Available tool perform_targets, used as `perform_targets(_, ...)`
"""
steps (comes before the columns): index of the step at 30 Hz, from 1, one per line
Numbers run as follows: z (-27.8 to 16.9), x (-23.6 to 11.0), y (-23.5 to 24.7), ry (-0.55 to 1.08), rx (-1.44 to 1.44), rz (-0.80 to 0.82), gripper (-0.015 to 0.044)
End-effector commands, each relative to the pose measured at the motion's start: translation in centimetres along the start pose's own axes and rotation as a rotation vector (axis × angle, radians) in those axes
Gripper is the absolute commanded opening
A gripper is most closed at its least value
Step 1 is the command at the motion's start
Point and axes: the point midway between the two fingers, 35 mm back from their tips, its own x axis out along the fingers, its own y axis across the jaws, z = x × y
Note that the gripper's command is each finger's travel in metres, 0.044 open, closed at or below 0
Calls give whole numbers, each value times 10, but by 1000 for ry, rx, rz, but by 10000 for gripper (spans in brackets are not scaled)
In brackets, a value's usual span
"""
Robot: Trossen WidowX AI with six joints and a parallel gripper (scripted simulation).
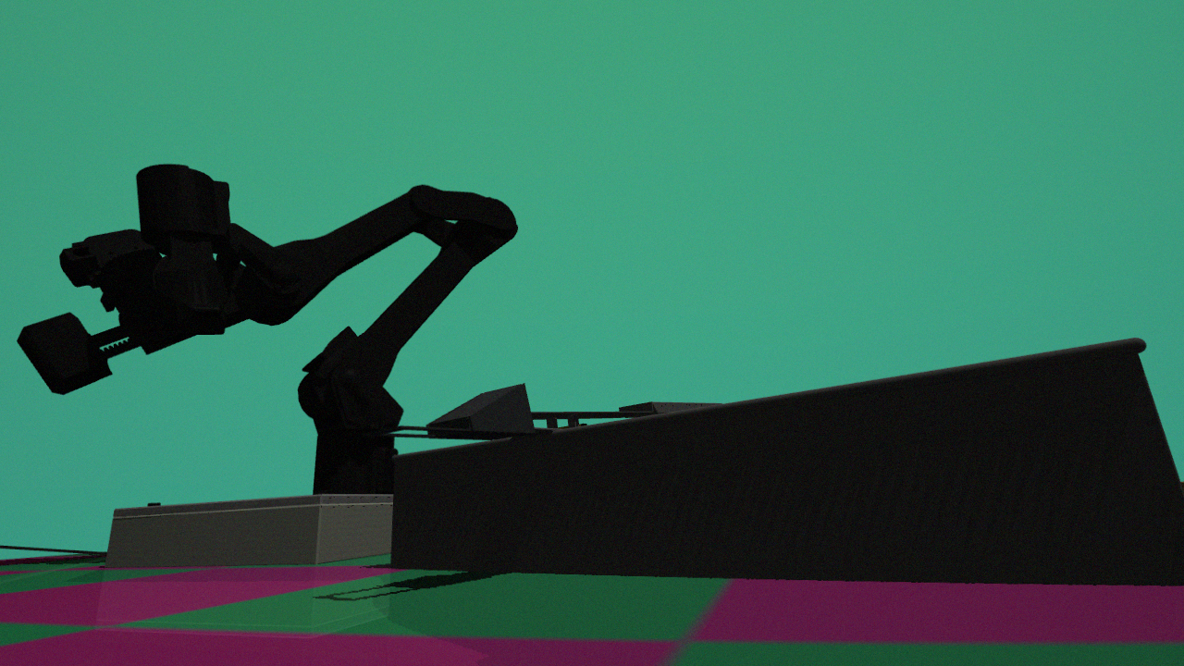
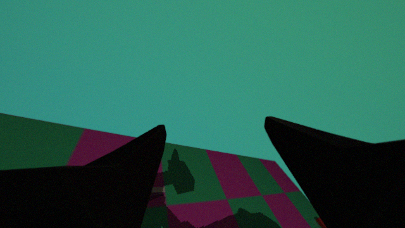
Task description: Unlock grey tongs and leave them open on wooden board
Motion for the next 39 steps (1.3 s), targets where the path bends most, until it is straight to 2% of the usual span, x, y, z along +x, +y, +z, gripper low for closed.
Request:
perform_targets(1, 1, 0, 1, -2, 1, 5, 374)
perform_targets(5, 12, -8, 18, -39, 4, 85, 269)
perform_targets(6, 18, -12, 25, -52, 4, 118, 260)
perform_targets(14, 69, -74, 99, -169, 2, 513, 260)
perform_targets(21, 89, -161, 155, -172, -49, 871, 260)
perform_targets(26, 88, -243, 177, -131, -130, 1109, 260)
perform_targets(33, 56, -364, 172, -35, -316, 1377, 260)
perform_targets(39, 7, -449, 139, 75, -504, 1495, 260)
